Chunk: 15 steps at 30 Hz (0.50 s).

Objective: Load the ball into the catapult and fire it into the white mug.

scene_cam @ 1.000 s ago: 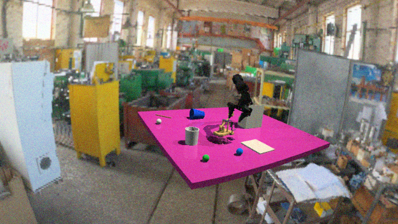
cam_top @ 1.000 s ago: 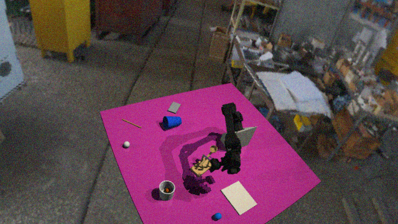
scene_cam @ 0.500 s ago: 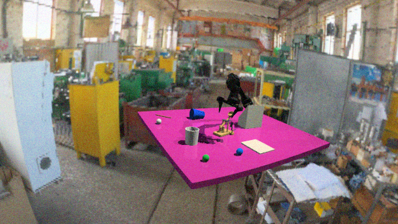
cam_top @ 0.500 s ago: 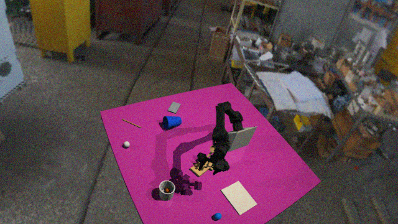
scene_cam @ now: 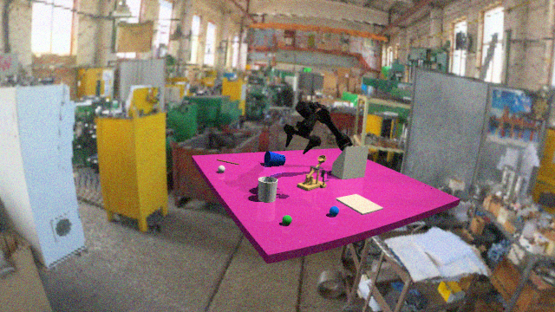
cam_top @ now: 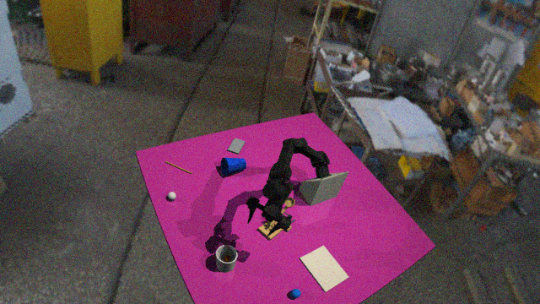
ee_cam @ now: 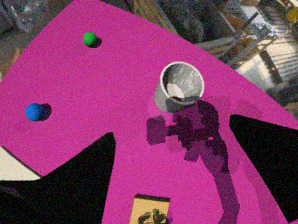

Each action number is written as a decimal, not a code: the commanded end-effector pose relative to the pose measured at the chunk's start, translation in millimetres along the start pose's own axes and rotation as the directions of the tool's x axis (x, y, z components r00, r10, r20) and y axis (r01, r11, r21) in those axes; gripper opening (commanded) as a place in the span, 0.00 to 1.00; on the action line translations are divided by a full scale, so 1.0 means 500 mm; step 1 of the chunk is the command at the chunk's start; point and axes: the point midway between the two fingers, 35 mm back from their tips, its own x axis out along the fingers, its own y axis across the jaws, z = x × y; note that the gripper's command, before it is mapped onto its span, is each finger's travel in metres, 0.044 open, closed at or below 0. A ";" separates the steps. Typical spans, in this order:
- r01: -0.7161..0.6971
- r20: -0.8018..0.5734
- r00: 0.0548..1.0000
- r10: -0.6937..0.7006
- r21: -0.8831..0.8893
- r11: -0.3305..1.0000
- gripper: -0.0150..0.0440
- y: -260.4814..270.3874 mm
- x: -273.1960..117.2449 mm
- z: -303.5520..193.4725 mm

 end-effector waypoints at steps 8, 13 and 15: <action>0.028 0.109 0.993 -0.055 0.235 0.972 1.00 -0.151 -0.021 0.034; 0.028 0.109 0.993 -0.055 0.235 0.972 1.00 -0.151 -0.021 0.034; 0.028 0.109 0.993 -0.055 0.235 0.972 1.00 -0.151 -0.021 0.034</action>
